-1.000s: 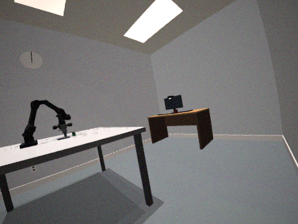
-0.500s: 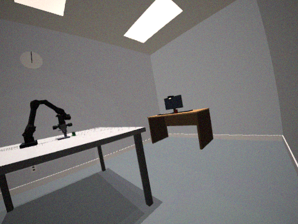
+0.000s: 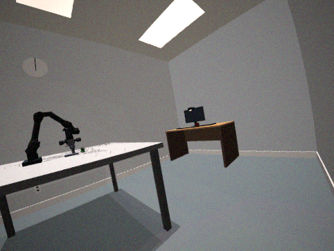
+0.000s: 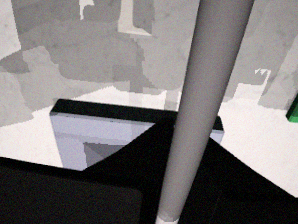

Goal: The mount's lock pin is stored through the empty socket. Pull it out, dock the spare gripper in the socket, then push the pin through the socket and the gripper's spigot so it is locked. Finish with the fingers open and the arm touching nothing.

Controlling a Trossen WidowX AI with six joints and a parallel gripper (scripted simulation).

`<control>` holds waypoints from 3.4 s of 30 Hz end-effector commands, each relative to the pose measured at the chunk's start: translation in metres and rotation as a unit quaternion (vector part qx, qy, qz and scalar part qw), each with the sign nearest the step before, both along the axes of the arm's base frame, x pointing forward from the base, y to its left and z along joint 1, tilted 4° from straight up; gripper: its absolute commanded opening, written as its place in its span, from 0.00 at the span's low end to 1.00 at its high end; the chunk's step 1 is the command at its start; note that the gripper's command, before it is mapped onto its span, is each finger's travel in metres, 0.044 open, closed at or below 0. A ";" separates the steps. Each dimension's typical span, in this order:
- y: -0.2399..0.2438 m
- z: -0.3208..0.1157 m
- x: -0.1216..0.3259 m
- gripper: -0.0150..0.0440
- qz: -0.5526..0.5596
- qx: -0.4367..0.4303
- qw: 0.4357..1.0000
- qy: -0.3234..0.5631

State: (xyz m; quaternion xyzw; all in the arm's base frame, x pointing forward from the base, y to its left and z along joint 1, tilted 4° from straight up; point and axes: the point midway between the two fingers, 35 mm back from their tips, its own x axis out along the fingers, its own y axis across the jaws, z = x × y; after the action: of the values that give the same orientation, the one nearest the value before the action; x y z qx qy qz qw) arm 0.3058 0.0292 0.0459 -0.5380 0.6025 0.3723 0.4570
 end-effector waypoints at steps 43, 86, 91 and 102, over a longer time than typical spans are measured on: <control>-0.019 0.001 -0.003 0.57 0.000 -0.001 1.000 -0.001; 0.044 0.075 0.006 0.59 0.015 -0.005 1.000 -0.003; 0.039 0.070 0.005 0.82 0.016 -0.006 1.000 -0.004; 0.039 0.070 0.005 1.00 0.016 -0.006 1.000 -0.004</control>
State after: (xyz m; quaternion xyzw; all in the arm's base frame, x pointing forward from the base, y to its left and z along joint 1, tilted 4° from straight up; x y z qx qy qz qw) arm 0.3111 0.0684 0.1167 -0.5512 0.5946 0.3726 0.4514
